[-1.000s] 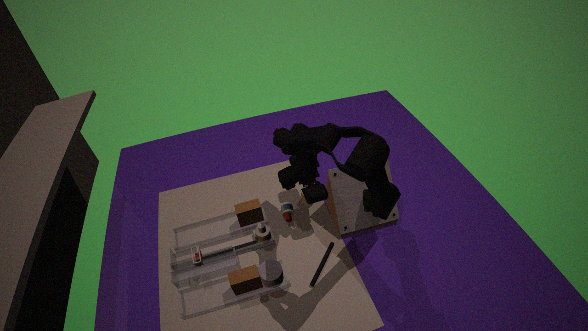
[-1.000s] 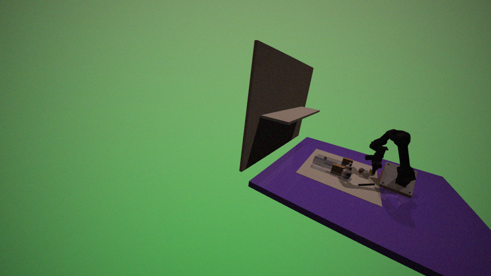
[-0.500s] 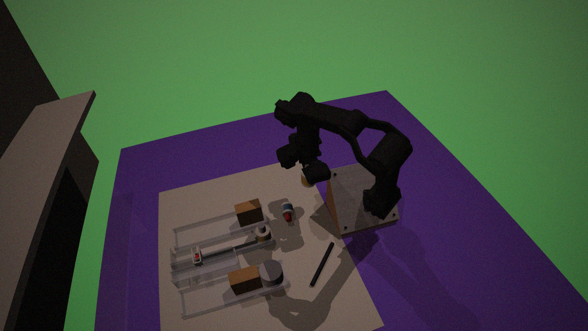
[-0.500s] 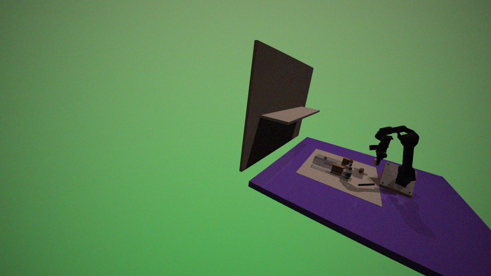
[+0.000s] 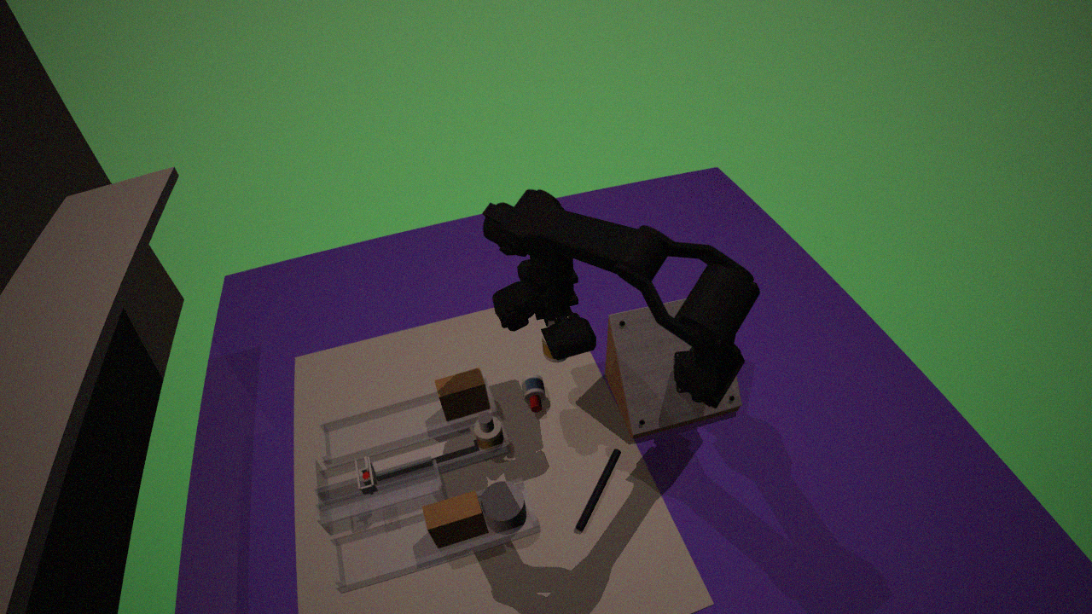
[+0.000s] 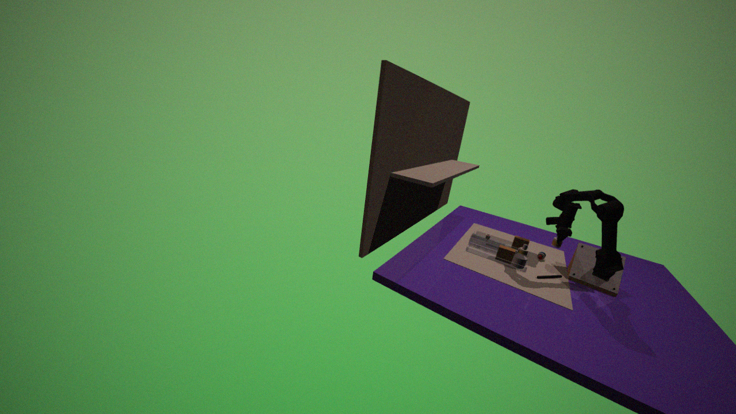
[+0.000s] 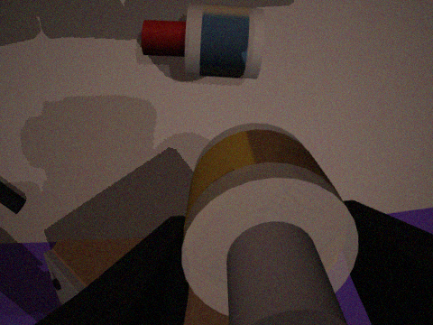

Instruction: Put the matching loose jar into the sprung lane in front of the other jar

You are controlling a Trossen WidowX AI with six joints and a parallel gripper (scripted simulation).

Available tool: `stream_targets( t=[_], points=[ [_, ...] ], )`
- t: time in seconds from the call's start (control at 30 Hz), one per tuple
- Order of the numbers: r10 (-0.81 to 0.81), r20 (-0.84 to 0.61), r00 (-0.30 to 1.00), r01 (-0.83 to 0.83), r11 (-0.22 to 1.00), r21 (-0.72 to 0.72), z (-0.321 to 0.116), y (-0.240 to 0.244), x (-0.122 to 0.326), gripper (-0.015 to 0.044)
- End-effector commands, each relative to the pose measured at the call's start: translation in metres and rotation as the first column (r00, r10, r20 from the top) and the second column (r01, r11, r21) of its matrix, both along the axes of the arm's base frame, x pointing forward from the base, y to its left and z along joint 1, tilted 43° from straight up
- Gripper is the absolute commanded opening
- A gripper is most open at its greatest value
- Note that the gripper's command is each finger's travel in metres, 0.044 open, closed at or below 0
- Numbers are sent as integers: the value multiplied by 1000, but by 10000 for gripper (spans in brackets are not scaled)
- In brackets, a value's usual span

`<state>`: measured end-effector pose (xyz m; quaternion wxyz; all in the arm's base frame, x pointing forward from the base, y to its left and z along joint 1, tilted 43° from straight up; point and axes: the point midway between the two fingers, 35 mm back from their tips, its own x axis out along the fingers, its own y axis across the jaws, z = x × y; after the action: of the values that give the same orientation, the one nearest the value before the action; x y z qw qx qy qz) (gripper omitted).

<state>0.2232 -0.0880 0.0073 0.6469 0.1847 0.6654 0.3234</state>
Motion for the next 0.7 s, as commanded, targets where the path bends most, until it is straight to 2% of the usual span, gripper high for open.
stream_targets(
  t=[0.0,0.53,0.67],
  points=[
    [-3,21,1000,3,1000,-15,7,14,21,0],
    [17,36,999,-17,1000,15,25,89,70,0],
    [18,36,999,-19,1000,17,26,93,72,0]
  ],
)
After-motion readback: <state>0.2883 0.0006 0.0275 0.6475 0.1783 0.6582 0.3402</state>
